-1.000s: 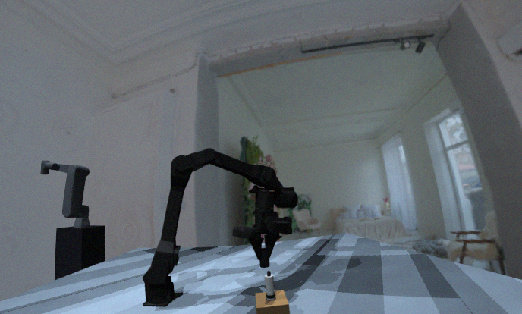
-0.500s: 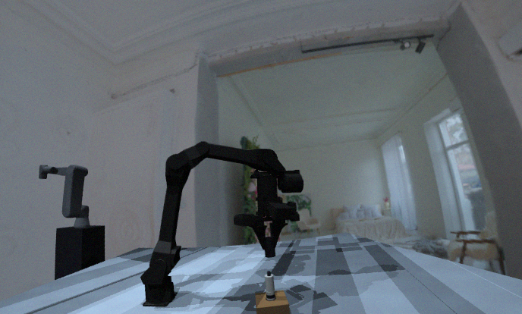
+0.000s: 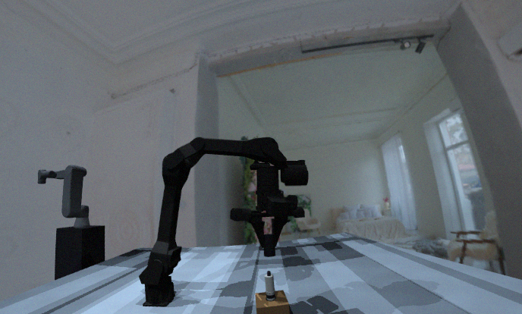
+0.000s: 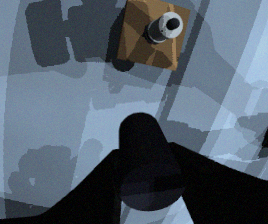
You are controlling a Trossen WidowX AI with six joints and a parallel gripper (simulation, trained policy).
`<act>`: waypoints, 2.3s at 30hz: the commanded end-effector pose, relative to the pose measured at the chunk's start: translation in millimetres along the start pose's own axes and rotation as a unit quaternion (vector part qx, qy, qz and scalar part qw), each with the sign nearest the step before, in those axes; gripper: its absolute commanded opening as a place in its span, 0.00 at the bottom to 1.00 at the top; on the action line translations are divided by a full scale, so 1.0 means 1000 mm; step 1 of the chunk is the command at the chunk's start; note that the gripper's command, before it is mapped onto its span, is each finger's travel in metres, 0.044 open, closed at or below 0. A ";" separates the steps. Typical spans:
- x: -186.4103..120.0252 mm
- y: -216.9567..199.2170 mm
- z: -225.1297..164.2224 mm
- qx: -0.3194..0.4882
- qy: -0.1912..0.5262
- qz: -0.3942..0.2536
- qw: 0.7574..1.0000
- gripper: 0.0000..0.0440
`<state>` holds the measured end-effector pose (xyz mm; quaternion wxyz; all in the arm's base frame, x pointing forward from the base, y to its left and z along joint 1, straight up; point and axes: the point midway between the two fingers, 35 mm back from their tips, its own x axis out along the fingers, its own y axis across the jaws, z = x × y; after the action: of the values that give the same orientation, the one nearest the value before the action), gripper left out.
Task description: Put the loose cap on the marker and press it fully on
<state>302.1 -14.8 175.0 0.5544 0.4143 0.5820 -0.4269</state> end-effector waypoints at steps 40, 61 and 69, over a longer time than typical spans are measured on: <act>0.025 -0.034 0.071 0.129 0.030 -0.014 0.991 0.00; 0.067 -0.034 0.072 0.114 0.042 -0.028 0.992 0.00; 0.076 -0.035 0.072 0.104 0.037 -0.031 0.993 0.01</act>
<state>292.2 -93.8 118.0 0.4821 0.4812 0.5514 -0.4817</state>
